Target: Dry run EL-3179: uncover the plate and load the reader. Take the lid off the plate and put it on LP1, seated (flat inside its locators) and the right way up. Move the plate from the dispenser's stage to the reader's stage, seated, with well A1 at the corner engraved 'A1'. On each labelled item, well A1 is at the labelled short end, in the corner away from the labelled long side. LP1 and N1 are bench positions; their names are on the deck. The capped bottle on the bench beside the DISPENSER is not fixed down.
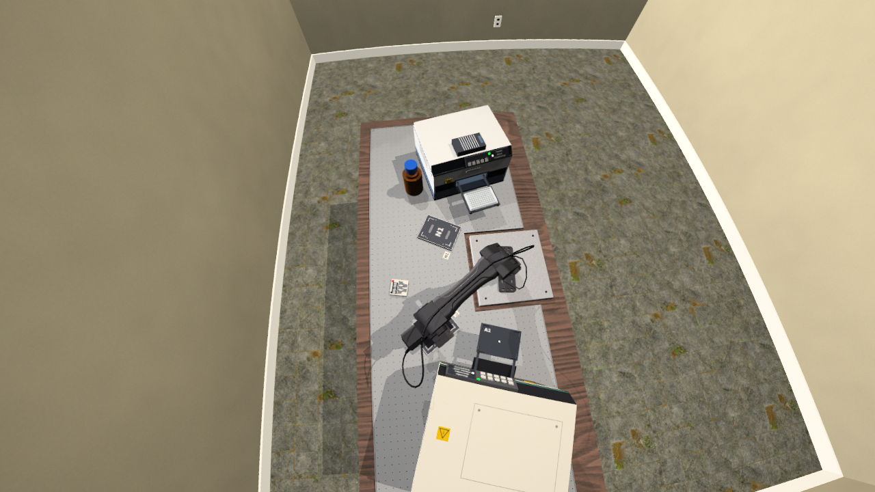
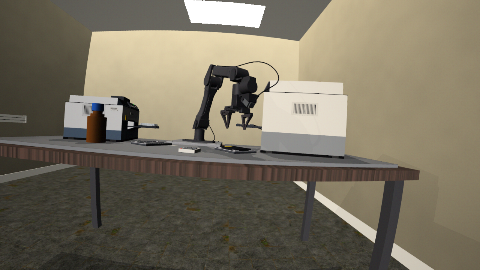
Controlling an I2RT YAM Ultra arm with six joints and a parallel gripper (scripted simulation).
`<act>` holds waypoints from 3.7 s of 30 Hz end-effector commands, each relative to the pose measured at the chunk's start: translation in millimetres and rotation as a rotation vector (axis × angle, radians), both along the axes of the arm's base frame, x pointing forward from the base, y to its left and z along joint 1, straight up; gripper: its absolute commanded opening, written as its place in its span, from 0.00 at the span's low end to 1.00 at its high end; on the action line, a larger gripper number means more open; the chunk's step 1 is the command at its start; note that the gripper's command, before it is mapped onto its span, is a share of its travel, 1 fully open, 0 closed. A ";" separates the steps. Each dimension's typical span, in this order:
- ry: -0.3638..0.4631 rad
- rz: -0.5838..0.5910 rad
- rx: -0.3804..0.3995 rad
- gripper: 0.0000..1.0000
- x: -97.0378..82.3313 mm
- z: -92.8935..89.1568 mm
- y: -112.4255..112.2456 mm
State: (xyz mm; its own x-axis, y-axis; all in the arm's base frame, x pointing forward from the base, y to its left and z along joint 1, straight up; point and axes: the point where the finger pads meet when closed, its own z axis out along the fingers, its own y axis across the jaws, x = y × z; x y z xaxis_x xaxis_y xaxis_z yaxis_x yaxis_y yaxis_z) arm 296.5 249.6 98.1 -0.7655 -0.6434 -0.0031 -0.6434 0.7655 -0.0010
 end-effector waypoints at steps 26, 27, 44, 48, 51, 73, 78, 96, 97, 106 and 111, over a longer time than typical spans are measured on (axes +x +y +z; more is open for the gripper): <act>-0.040 -0.037 0.025 1.00 30.5 30.5 -46.1; -0.040 -0.037 0.025 1.00 32.3 30.9 -49.6; -0.005 -0.068 0.002 1.00 45.0 26.3 -109.2; -0.003 -0.083 0.000 1.00 48.4 27.0 -124.6; -0.003 -0.083 0.000 1.00 49.3 27.4 -128.4; -0.018 -0.114 0.005 1.00 62.9 39.0 -204.9; -0.001 -0.130 0.001 1.00 58.5 36.5 -224.9; 0.000 -0.161 0.002 1.00 50.2 42.2 -286.5; 0.000 -0.161 0.002 1.00 49.4 42.5 -290.3; 0.000 -0.177 0.002 1.00 41.9 45.0 -316.5; 0.001 -0.192 0.002 1.00 35.4 46.8 -334.8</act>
